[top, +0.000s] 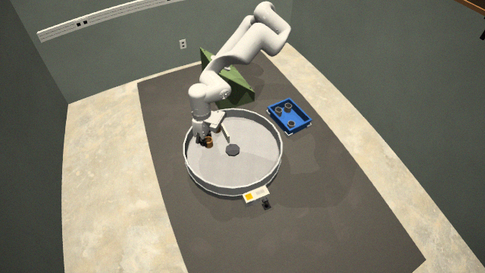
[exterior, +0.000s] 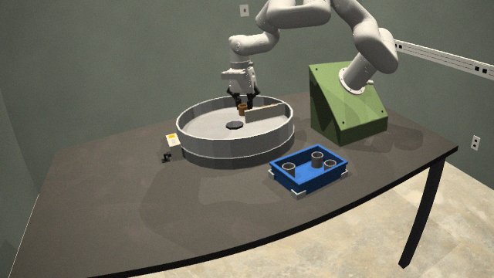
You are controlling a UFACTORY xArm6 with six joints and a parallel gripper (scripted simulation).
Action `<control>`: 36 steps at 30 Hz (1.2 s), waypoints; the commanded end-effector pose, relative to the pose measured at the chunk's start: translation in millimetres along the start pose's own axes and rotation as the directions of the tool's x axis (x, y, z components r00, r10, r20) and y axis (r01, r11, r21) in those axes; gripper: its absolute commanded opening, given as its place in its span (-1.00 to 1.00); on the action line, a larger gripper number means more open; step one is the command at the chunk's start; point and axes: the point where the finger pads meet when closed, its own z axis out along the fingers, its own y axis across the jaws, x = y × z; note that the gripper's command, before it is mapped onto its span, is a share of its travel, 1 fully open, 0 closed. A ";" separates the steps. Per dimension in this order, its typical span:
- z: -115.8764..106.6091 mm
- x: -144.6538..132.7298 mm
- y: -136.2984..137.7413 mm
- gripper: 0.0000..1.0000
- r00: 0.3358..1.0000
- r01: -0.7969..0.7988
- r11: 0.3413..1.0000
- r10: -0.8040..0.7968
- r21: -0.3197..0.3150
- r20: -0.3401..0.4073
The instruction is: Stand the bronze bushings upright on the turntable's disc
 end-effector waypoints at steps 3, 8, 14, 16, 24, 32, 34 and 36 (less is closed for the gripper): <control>-1.3 0.6 1.5 -1.00 1.000 0.001 1.000 -0.001 -0.004 -0.001; -1.3 0.6 1.5 -1.00 1.000 0.001 1.000 -0.001 -0.004 -0.001; -1.3 0.6 1.5 -1.00 1.000 0.001 1.000 -0.001 -0.004 -0.001; -1.3 0.6 1.5 -0.02 1.000 0.001 1.000 -0.001 -0.004 -0.001; -1.3 0.6 1.5 -0.02 1.000 0.001 1.000 -0.001 -0.004 -0.001; -1.3 0.6 1.5 -0.02 1.000 0.001 1.000 -0.001 -0.004 -0.001; -1.3 0.6 1.5 -0.02 1.000 0.001 1.000 -0.001 -0.004 -0.001; -1.3 0.6 1.5 -0.02 1.000 0.001 1.000 -0.001 -0.004 -0.001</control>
